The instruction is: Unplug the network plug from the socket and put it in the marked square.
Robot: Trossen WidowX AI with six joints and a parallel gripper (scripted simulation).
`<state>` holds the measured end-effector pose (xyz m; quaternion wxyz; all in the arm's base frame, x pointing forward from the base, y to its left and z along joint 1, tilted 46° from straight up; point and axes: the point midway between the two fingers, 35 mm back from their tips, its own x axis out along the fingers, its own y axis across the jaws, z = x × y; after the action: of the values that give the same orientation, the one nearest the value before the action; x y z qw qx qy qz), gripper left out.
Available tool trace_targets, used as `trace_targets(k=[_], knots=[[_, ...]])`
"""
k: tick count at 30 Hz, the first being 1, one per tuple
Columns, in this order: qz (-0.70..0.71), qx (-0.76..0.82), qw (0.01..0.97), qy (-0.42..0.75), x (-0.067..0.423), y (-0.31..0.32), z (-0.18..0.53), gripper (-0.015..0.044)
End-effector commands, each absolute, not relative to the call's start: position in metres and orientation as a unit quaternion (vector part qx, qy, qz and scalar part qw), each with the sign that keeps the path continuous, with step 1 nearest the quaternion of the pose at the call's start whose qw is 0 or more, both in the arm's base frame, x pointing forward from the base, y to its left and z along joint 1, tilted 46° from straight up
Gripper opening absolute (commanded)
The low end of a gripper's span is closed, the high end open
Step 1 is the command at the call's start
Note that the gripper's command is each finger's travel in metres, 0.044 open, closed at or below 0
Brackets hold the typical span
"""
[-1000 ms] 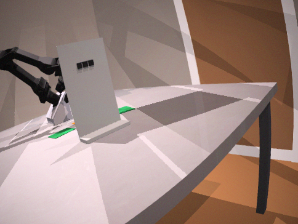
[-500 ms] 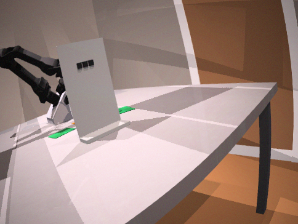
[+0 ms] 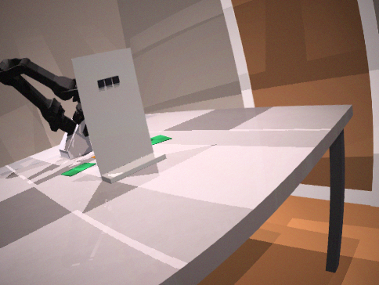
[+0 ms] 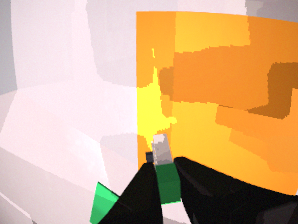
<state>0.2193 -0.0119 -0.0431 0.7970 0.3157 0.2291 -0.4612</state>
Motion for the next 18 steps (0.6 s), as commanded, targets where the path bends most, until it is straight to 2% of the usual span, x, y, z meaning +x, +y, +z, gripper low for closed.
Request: trace_targets(k=[1, 18], knots=[[-0.461, 0.314, 0.796, 0.234, 0.217, -0.015, -0.047, 0.0], [-0.462, 0.313, 0.796, 0.234, 0.215, -0.025, -0.057, 0.0]])
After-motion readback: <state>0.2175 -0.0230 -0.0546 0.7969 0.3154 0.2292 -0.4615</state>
